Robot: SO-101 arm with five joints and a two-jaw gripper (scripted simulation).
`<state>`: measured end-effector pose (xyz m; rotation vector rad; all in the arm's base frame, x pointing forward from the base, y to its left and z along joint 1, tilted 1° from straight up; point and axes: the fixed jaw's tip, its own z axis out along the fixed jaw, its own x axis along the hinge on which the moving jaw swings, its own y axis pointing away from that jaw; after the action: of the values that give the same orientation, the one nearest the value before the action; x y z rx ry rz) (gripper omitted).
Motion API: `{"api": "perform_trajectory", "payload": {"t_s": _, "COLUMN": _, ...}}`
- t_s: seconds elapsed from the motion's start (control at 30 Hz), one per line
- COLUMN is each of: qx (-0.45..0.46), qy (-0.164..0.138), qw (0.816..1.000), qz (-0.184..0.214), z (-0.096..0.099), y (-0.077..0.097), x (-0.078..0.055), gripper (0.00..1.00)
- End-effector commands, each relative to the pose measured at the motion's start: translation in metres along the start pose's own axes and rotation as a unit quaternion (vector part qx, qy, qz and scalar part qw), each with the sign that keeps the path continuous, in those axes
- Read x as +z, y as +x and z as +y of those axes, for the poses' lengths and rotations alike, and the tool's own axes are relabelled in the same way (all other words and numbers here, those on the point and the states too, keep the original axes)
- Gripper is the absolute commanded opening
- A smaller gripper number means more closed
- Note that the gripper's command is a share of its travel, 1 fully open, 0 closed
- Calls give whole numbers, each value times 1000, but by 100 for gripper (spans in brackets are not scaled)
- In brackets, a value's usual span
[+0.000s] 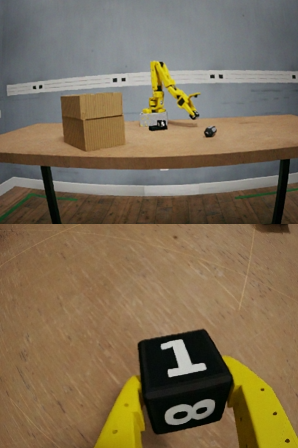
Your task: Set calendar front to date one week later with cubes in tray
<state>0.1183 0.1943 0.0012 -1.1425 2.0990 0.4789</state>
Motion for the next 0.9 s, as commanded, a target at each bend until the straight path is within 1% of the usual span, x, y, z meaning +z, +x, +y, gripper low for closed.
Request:
{"api": "perform_trajectory", "payload": {"t_s": 0.0, "qx": 6, "qy": 3, "qw": 1000, "qz": 0, "z": -2, "y": 4, "x": 1, "gripper": 0}}
{"api": "perform_trajectory", "payload": {"t_s": 0.23, "qx": 8, "qy": 3, "qw": 999, "qz": -33, "z": -2, "y": 2, "x": 6, "gripper": 0}}
{"api": "perform_trajectory", "payload": {"t_s": 0.3, "qx": 8, "qy": 3, "qw": 999, "qz": -33, "z": -2, "y": 2, "x": 6, "gripper": 0}}
{"api": "perform_trajectory", "payload": {"t_s": 0.53, "qx": 9, "qy": 5, "qw": 996, "qz": -86, "z": -3, "y": 1, "x": 10, "gripper": 0}}
{"api": "perform_trajectory", "payload": {"t_s": 0.77, "qx": 11, "qy": 6, "qw": 990, "qz": -140, "z": -3, "y": 1, "x": 9, "gripper": 0}}
{"api": "perform_trajectory", "payload": {"t_s": 0.8, "qx": 11, "qy": 6, "qw": 989, "qz": -146, "z": -3, "y": 1, "x": 9, "gripper": 0}}
{"api": "perform_trajectory", "payload": {"t_s": 0.87, "qx": 11, "qy": 6, "qw": 989, "qz": -146, "z": -3, "y": 1, "x": 9, "gripper": 0}}
